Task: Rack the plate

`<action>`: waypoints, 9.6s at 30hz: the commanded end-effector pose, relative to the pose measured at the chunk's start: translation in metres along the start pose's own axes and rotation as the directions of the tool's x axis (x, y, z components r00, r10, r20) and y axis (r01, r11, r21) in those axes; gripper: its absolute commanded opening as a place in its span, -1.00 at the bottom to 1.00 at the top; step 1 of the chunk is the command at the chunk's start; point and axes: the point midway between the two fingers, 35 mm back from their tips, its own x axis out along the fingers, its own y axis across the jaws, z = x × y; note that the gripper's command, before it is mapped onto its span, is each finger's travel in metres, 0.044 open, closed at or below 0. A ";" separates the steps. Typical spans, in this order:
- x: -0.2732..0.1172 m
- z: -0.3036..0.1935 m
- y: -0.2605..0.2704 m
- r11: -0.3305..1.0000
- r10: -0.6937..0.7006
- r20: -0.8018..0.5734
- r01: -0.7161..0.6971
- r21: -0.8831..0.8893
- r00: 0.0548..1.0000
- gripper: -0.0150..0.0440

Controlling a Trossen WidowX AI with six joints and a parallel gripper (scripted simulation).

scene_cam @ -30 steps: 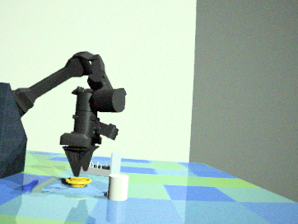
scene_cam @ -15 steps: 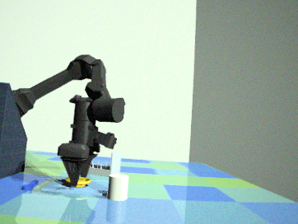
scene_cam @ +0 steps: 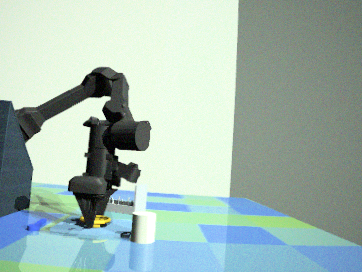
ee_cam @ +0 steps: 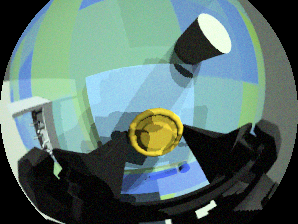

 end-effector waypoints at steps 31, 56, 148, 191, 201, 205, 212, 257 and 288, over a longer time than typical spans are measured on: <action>-0.139 0.011 -0.011 1.000 -0.010 0.002 0.010 0.009 1.000 -0.49; -0.183 0.012 0.055 0.919 -0.015 0.001 0.014 0.394 1.000 -0.49; -0.070 -0.064 0.186 0.351 -0.735 0.201 0.110 0.930 0.647 -0.49; -0.047 -0.071 0.238 0.891 -0.453 0.882 0.029 0.453 0.127 -0.49; -0.055 -0.087 0.252 0.945 -0.326 0.945 -0.020 0.326 0.018 -0.49; -0.055 -0.087 0.252 0.945 -0.326 0.945 -0.020 0.326 0.018 -0.49; -0.054 -0.086 0.252 0.945 -0.326 0.945 -0.020 0.326 0.019 -0.49; -0.007 -0.049 0.245 0.947 -0.317 0.948 -0.053 0.318 0.023 -0.49; -0.009 -0.049 0.244 0.947 -0.317 0.948 -0.051 0.318 0.027 0.86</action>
